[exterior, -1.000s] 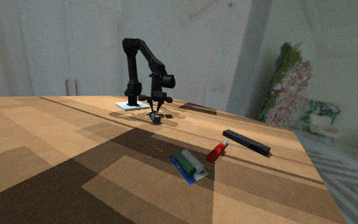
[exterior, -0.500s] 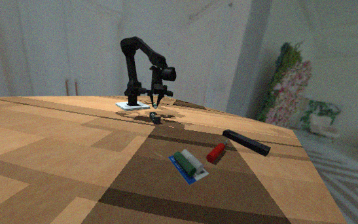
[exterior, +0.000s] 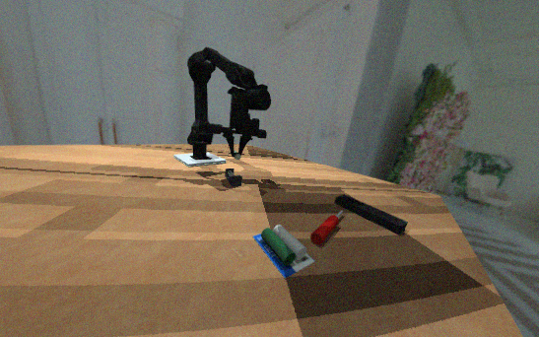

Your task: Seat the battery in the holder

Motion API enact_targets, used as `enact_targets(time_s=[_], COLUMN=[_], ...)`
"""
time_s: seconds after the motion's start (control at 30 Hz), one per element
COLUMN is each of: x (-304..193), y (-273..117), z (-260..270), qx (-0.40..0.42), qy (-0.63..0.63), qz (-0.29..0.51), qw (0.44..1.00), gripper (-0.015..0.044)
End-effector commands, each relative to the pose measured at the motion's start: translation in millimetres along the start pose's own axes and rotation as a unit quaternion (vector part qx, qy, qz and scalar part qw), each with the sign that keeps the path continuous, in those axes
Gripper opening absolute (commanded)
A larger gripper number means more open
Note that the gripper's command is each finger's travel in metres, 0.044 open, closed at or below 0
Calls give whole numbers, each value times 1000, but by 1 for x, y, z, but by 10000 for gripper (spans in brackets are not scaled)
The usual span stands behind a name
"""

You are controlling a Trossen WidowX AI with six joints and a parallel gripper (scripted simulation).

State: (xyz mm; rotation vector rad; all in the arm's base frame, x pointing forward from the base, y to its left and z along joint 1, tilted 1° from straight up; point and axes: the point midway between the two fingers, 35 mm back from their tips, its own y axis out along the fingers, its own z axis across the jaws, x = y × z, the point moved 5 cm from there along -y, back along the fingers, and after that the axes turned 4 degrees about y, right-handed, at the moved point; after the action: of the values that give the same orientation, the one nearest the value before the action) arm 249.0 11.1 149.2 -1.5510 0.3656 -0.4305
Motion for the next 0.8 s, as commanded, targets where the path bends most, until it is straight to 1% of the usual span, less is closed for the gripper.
enact_targets(time_s=[0.0, 0.1, 0.17, 0.3, 0.77], x=[22, 41, 46, 45, 42], y=[-4, -7, -8, -6, 21], z=[-4, -10, -12, -12, -12], qx=[0, -1, -1, 0, 9], qy=[-15, -29, -32, -33, -33], qz=[0, -1, -1, -5, -86], qw=[1000, 1000, 999, 999, 996], gripper=[64, 64, 64, 64, 64])
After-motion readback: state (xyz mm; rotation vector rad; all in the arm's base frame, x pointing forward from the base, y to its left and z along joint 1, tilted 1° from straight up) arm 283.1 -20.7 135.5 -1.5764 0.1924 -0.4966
